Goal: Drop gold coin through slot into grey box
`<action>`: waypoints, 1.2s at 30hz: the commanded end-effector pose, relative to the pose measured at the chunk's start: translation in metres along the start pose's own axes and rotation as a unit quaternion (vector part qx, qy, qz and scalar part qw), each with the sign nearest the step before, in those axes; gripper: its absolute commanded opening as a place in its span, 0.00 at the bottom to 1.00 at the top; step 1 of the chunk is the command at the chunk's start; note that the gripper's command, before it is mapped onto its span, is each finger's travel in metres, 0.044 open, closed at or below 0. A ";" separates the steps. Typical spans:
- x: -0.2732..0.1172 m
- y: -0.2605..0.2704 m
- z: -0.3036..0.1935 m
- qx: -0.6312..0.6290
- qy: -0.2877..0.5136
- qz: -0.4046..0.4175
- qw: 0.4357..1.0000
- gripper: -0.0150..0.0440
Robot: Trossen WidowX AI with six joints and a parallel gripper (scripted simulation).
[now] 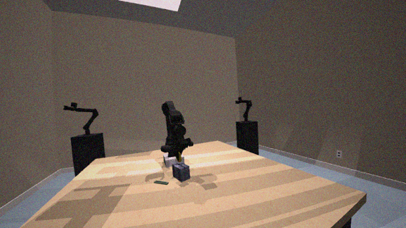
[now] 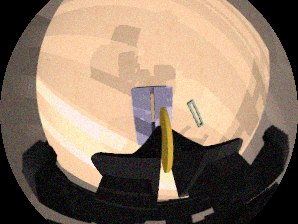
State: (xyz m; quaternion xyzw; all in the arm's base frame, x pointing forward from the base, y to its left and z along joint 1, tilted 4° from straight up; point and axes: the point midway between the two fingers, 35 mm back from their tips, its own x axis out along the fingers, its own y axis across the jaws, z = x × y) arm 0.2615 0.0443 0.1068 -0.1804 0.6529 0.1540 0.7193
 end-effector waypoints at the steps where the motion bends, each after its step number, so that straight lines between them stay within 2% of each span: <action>1: 0.002 0.008 -0.002 0.003 0.003 0.000 1.000 0.25; 36: 0.003 0.009 -0.002 0.005 -0.001 0.000 1.000 0.25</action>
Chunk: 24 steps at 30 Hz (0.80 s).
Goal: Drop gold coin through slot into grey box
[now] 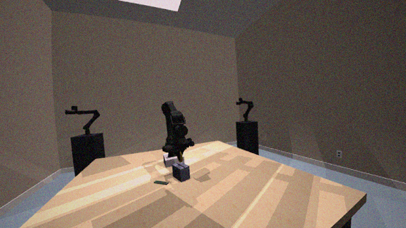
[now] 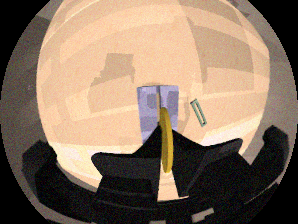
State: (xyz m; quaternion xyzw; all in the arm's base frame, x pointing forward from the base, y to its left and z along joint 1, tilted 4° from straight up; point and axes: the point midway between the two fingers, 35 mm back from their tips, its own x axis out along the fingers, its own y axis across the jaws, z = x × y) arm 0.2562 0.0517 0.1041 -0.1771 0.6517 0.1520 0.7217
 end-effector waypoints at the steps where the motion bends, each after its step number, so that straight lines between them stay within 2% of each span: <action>1: 0.000 0.000 0.000 0.000 0.001 0.000 1.000 0.25; 24: 0.007 0.001 -0.003 -0.005 0.000 0.000 1.000 0.25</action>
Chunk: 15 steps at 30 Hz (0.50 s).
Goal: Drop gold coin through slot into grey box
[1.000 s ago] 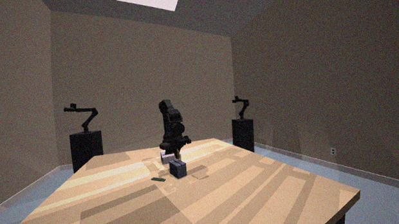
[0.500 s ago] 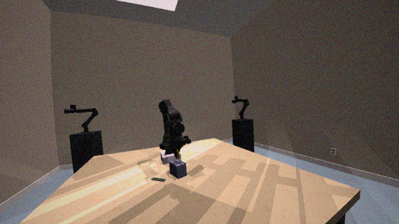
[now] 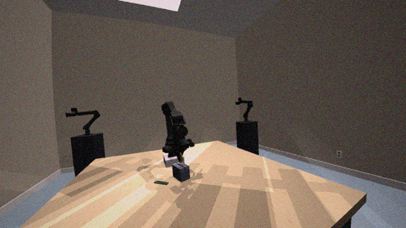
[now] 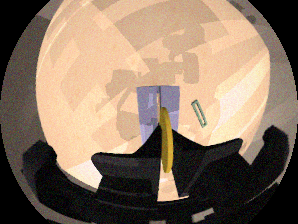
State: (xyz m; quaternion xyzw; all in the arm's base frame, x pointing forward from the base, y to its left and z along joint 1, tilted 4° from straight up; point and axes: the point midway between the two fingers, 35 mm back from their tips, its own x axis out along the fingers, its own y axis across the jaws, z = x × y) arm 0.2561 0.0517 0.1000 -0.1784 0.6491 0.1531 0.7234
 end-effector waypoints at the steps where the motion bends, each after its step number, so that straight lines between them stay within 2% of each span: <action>1: 0.003 0.001 -0.003 -0.003 0.003 0.001 1.000 0.25; 15: 0.008 0.000 -0.002 -0.001 0.003 0.001 1.000 0.25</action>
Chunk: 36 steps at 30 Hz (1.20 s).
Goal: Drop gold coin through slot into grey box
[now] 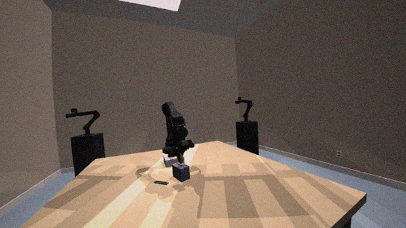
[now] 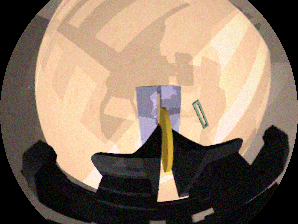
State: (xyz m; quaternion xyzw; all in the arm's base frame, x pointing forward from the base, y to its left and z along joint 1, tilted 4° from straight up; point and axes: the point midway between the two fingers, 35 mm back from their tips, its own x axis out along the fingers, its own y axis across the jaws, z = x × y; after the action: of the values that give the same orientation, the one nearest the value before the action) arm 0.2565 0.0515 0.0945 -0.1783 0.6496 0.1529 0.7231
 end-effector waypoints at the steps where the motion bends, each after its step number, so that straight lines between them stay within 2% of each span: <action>1: 0.003 0.000 -0.001 -0.001 0.003 0.001 1.000 0.25; 20: 0.010 0.000 -0.002 -0.002 0.003 0.001 1.000 0.25; 26: 0.007 0.000 0.000 0.001 0.000 0.000 1.000 0.52; 35: 0.007 0.000 0.000 0.001 0.000 0.000 1.000 0.53; 36: 0.006 0.000 0.000 0.001 0.000 0.000 1.000 0.57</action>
State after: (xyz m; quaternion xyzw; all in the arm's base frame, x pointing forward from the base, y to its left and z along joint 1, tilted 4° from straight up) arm 0.2570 0.0514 0.0871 -0.1779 0.6497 0.1525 0.7232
